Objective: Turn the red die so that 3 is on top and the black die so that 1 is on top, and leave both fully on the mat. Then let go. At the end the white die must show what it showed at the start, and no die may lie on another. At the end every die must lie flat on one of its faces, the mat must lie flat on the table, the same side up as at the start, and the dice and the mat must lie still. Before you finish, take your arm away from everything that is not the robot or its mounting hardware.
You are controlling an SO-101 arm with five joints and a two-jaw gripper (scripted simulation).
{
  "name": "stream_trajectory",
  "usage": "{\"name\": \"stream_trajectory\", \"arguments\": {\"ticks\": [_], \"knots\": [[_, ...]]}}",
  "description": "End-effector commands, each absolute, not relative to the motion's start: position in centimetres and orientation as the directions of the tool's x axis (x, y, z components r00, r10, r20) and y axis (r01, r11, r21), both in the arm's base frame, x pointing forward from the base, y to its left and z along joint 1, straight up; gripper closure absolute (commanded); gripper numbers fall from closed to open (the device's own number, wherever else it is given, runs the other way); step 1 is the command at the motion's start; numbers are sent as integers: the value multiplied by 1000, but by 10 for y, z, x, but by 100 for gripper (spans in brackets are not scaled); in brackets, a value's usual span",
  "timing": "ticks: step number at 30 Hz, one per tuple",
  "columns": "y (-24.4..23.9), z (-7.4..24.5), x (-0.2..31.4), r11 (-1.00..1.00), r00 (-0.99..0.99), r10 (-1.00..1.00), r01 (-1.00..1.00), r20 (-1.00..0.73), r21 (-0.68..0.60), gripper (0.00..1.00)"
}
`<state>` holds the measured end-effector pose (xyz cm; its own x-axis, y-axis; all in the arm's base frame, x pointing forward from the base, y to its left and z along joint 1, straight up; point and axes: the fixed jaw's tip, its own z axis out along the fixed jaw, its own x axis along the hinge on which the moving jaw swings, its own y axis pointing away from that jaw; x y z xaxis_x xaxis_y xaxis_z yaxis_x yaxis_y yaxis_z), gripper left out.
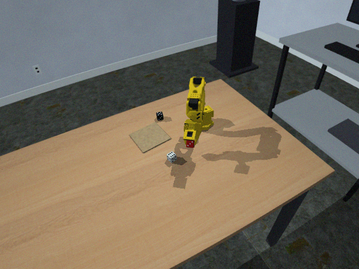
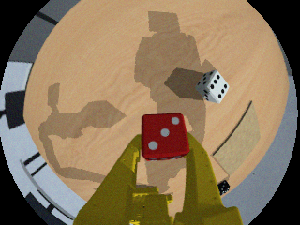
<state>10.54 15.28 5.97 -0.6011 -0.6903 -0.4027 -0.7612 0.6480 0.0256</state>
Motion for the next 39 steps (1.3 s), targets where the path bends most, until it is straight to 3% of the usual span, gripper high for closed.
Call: {"name": "stream_trajectory", "arguments": {"ticks": [1, 17, 39], "knots": [[159, 66, 112, 646, -572, -656, -763, -493, 27, 100], [170, 68, 124, 639, -460, -521, -769, -719, 28, 100], [178, 67, 131, 637, -415, -468, -770, -780, 28, 100]]}}
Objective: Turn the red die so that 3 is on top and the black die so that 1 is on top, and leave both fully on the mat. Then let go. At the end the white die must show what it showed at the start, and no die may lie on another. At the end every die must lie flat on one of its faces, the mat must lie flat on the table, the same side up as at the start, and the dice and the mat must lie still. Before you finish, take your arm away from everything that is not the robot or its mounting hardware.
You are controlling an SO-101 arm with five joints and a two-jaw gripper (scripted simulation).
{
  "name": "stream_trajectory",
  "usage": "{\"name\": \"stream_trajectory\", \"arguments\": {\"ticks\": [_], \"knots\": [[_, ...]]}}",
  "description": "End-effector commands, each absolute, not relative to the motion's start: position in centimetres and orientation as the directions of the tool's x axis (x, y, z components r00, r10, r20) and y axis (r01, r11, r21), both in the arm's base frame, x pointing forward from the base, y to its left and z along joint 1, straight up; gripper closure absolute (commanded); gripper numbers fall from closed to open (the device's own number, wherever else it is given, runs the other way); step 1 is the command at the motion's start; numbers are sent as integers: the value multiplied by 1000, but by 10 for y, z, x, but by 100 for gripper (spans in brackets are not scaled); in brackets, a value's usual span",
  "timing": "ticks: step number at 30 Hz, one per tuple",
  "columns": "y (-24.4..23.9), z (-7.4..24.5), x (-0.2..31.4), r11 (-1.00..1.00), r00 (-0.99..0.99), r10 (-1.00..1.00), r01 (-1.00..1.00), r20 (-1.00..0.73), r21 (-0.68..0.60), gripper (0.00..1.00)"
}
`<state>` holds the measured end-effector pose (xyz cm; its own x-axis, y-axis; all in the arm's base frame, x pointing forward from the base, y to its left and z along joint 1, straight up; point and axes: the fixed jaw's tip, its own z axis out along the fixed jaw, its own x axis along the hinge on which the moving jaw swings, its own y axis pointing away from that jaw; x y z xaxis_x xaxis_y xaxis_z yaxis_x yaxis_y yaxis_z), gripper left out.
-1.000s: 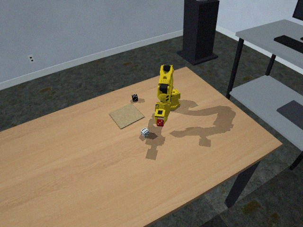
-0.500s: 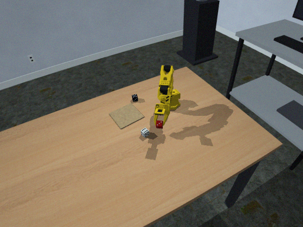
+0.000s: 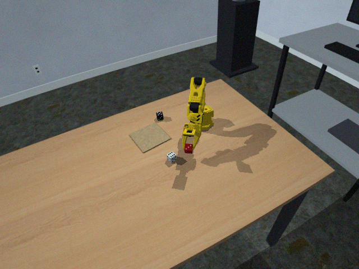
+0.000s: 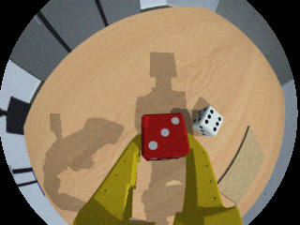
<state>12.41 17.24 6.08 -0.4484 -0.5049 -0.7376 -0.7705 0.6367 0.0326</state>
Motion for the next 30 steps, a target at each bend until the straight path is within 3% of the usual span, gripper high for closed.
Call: {"name": "stream_trajectory", "arguments": {"ticks": [1, 30], "knots": [[179, 66, 132, 637, -409, -460, -771, -788, 27, 100], [189, 68, 142, 633, -236, -258, -774, -937, 20, 100]]}}
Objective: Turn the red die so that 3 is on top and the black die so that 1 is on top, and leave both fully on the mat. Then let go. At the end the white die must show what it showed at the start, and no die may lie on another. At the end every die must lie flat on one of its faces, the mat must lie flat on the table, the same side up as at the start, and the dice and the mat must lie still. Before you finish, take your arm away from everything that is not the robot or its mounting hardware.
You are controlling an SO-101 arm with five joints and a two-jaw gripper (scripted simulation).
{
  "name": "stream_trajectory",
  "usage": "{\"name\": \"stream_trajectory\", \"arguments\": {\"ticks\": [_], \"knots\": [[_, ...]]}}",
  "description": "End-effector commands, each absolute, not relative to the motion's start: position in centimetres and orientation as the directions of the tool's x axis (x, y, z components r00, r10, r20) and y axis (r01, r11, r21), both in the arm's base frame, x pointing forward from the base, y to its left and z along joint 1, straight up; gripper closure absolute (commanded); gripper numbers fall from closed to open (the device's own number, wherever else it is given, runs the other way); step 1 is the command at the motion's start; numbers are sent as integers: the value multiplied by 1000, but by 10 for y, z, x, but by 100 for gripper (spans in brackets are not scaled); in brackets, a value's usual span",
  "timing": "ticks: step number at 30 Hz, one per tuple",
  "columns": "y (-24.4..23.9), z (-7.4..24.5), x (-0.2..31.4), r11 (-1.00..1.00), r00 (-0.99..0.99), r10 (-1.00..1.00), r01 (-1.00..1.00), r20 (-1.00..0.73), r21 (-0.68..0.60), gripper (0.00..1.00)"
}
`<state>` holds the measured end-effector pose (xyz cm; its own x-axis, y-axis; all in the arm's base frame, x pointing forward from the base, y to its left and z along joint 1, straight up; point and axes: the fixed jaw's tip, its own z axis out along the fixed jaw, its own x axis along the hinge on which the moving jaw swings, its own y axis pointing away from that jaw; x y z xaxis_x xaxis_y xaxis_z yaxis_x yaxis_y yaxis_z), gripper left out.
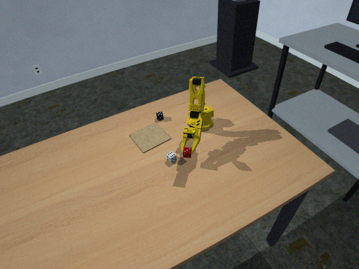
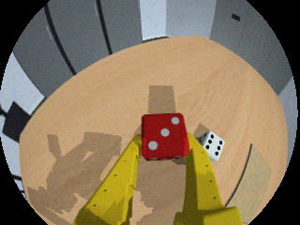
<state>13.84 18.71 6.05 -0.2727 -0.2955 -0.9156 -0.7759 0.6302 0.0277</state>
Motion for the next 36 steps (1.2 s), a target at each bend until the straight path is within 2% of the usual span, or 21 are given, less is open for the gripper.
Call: {"name": "stream_trajectory", "arguments": {"ticks": [1, 36], "knots": [[189, 68, 142, 633, -235, -257, -774, -938, 20, 100], [183, 63, 143, 642, -230, -271, -767, -935, 2, 100]]}}
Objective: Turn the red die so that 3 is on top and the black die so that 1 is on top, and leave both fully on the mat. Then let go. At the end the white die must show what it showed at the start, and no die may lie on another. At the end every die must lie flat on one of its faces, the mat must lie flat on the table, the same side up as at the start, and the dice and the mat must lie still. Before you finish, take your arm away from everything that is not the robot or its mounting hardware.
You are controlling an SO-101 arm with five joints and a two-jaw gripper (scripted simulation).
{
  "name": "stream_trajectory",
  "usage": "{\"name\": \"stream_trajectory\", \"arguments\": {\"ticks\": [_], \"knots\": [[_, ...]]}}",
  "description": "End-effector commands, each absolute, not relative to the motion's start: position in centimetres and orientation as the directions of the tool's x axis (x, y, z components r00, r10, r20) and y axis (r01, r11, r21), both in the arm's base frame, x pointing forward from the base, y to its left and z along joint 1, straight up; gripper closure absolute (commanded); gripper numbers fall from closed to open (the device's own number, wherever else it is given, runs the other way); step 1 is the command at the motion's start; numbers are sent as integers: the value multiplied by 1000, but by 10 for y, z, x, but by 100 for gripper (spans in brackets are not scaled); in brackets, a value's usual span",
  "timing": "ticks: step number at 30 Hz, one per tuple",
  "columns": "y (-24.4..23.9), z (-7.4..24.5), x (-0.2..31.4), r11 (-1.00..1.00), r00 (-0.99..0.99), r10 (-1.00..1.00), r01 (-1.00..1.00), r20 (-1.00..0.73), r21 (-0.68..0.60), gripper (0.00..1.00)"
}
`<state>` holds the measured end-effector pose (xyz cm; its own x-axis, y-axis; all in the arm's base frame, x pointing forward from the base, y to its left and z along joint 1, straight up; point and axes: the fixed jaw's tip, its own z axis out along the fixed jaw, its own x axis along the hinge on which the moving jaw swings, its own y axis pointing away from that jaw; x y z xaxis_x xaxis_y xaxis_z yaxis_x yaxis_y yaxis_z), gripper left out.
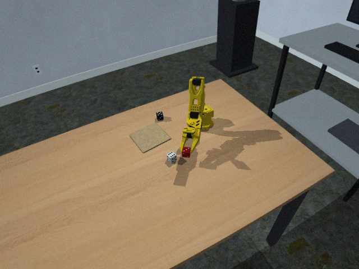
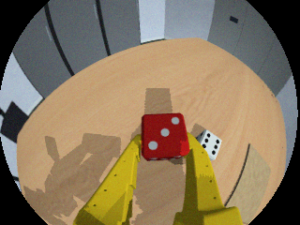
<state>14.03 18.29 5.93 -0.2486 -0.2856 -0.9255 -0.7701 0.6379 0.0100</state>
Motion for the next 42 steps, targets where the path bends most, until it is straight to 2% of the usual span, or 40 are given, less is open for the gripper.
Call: {"name": "stream_trajectory", "arguments": {"ticks": [1, 42], "knots": [[183, 63, 143, 642, -230, -271, -767, -935, 2, 100], [183, 51, 143, 642, -230, -271, -767, -935, 2, 100]]}}
